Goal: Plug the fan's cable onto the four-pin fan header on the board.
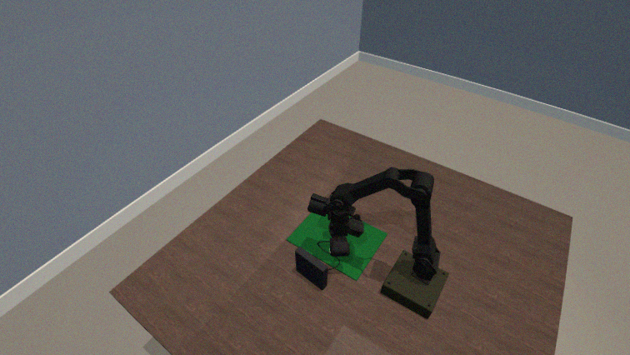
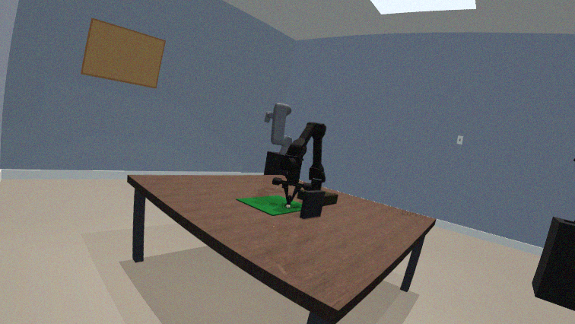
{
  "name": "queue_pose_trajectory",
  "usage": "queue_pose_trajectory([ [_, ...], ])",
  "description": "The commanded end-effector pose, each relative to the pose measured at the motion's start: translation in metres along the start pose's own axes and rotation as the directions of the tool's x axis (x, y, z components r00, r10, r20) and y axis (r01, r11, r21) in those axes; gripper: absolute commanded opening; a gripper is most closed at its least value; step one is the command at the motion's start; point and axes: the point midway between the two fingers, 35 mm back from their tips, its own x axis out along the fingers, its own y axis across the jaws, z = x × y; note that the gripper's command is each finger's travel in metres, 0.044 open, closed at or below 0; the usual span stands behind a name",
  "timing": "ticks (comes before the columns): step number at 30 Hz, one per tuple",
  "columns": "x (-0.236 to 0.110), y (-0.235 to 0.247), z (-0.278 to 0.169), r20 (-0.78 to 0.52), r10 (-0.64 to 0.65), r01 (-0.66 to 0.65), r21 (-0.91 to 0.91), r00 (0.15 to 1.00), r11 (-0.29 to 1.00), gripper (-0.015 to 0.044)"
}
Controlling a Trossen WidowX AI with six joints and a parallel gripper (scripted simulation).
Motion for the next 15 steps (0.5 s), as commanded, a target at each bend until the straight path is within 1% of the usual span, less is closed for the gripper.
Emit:
queue_pose_trajectory([
  [1, 0.0046, 0.0001, 0.0003, 0.006, -0.001, 0.001, -0.003, 1.000, 1.000, 0.0000],
  [15, 0.0096, 0.0001, 0.0004, 0.006, -0.001, 0.001, -0.003, 1.000, 1.000, 0.0000],
])
